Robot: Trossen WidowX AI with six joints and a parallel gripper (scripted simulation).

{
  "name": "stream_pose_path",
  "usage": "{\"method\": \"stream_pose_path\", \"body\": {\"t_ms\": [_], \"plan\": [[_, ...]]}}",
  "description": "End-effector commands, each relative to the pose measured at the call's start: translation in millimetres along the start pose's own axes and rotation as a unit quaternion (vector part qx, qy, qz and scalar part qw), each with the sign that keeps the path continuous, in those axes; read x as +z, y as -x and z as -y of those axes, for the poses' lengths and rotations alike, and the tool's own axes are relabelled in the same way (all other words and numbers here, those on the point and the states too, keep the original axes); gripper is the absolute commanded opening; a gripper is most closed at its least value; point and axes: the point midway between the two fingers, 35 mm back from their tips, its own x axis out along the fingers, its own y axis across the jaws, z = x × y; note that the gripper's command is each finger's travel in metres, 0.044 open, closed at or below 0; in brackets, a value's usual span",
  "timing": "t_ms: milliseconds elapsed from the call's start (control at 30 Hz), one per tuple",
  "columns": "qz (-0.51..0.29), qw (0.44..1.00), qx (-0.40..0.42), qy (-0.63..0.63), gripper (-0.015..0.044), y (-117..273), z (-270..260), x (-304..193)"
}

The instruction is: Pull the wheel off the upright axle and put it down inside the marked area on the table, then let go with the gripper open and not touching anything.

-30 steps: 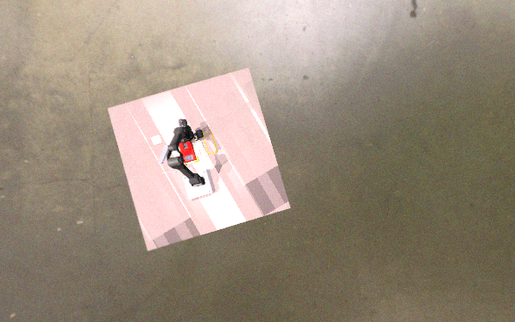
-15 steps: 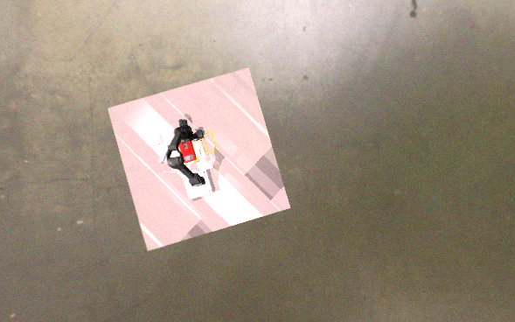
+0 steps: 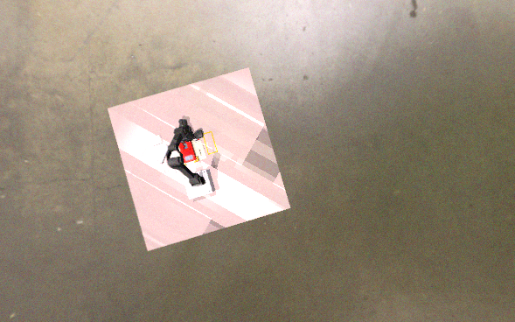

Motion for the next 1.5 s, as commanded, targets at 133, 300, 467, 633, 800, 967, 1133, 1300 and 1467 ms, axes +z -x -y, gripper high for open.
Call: {"method": "stream_pose_path", "body": {"t_ms": [133,300,467,633,800,967,1133,1300,1467], "plan": [[0.003,1.0,0.0,0.0,0.0,5,0,2],[0.003,1.0,0.0,0.0,0.0,6,0,2],[0.003,1.0,0.0,0.001,0.0,8,0,2],[0.004,1.0,0.0,0.001,0.0,10,0,2],[0.004,1.0,0.0,0.001,0.0,11,0,2],[0.004,1.0,0.0,0.001,0.0,13,0,2],[0.004,1.0,0.0,0.001,0.0,15,0,2],[0.005,1.0,0.0,0.001,0.0,16,0,2],[0.005,1.0,0.0,0.001,0.0,18,0,2]]}}
